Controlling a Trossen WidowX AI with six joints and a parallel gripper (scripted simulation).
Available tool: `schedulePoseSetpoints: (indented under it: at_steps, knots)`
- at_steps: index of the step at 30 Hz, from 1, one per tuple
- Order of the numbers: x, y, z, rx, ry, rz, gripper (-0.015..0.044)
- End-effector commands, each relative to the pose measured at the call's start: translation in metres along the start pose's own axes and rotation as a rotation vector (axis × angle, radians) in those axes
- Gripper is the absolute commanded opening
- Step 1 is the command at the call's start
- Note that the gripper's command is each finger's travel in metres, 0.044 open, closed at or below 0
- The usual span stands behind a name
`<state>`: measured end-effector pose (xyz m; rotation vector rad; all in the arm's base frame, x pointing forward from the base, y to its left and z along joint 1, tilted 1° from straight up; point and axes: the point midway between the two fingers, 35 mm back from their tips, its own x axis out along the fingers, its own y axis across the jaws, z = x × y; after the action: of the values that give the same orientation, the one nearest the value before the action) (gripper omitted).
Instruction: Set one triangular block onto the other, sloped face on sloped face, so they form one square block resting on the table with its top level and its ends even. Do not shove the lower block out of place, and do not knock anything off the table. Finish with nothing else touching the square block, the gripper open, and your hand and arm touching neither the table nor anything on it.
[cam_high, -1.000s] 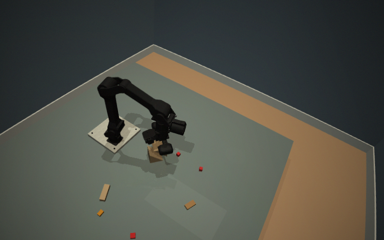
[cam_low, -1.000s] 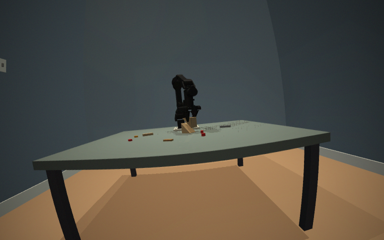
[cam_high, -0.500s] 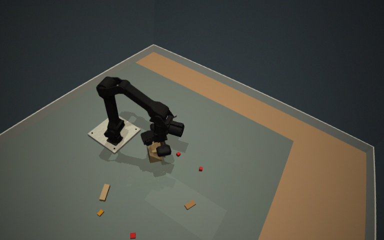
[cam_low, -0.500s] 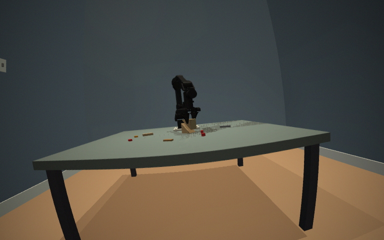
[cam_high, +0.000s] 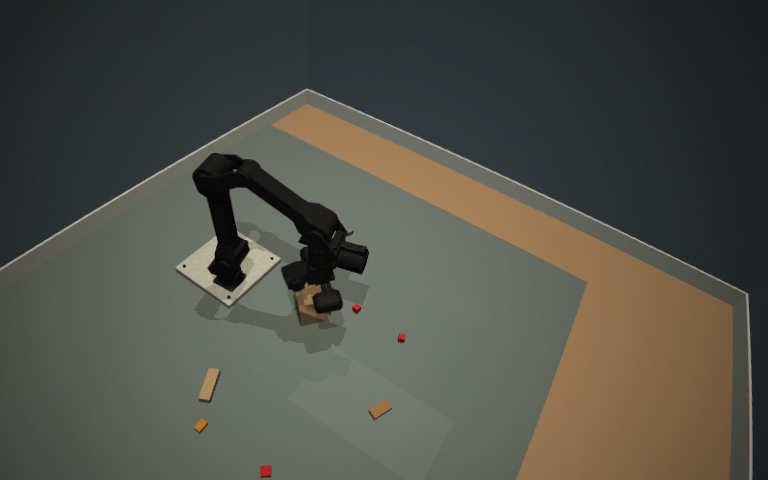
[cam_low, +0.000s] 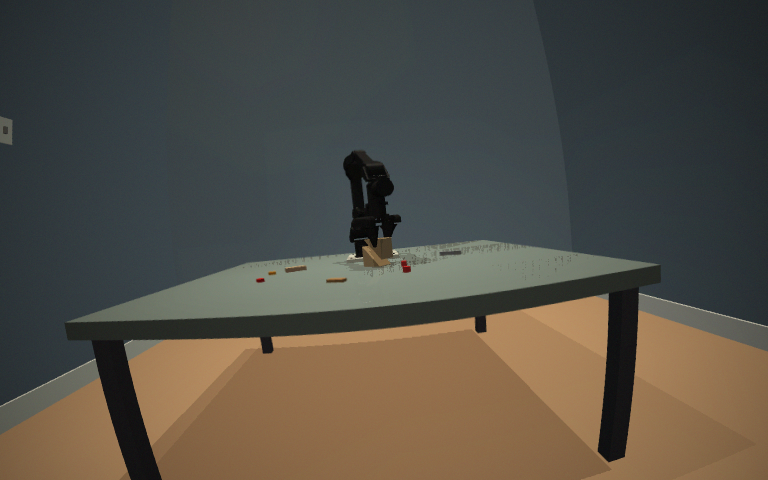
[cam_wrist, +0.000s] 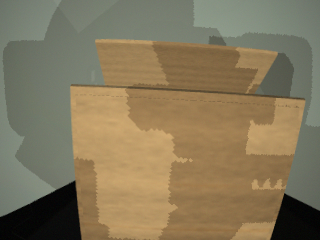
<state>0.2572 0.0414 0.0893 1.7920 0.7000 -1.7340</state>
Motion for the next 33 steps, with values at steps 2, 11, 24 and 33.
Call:
schedulePoseSetpoints:
  at_steps: [2,11,24,33]
  knots:
    - [0.001,0.001,0.000,-0.004,0.001,0.005,0.0000]
    - [0.006,0.001,0.002,-0.004,0.000,0.005,0.0000]
    - [0.014,0.001,0.006,-0.004,0.000,0.006,0.0000]
    - [0.019,0.000,0.008,-0.005,-0.001,0.006,0.0000]
